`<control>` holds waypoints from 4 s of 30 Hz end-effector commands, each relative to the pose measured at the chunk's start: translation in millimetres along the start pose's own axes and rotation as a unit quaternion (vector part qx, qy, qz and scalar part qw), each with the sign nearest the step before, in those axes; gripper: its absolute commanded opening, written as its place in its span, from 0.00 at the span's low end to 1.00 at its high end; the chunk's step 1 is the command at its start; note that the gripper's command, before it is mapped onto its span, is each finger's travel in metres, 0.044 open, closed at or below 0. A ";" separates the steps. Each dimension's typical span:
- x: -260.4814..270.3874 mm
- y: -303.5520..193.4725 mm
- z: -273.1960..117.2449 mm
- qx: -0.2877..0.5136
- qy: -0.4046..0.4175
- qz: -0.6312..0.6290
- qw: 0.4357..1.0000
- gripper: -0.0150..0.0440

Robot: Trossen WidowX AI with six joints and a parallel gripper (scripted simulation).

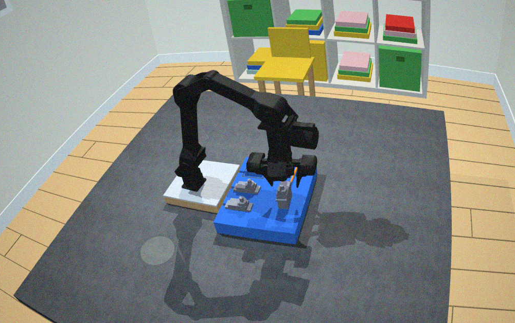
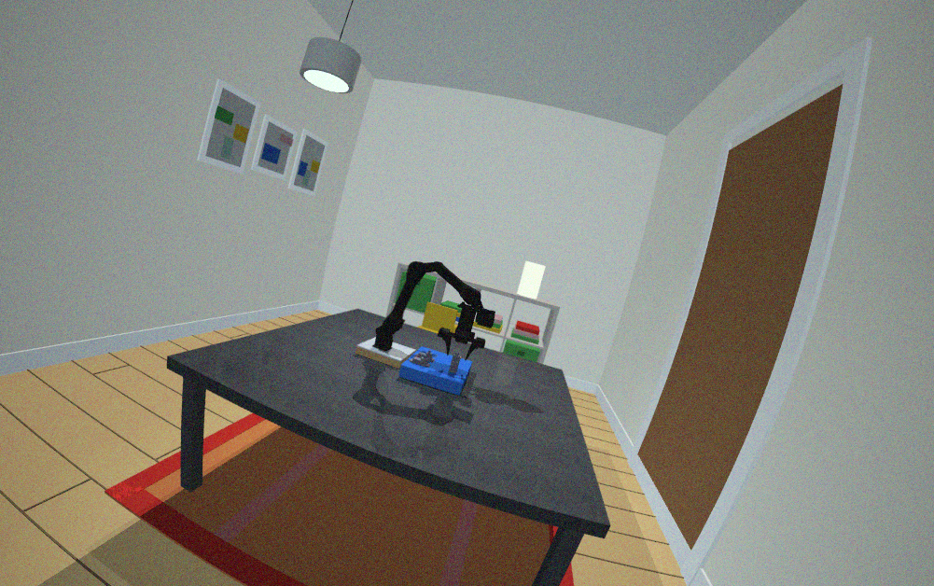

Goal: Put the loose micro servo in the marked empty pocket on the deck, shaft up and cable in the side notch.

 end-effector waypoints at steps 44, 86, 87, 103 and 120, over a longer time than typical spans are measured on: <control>-34.1 -2.5 -28.4 -0.001 -0.002 0.003 1.000 0.25; -43.6 -90.6 -28.6 0.003 -0.001 -0.311 0.950 0.25; -43.6 -90.6 -28.6 0.003 -0.001 -0.328 0.945 0.25; -43.6 -90.7 -28.7 0.003 0.000 -0.575 0.818 0.25; -47.7 -90.3 -28.7 0.003 0.000 -0.689 0.725 0.25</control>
Point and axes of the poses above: the point midway between the two fingers, 35 mm back from their tips, its own z axis out along the fingers, its own x axis across the jaws, y = z × x, the point moved 9 cm from there along -z, back along the fingers, and after that the axes turned 9 degrees about z, right-handed, at the moved point
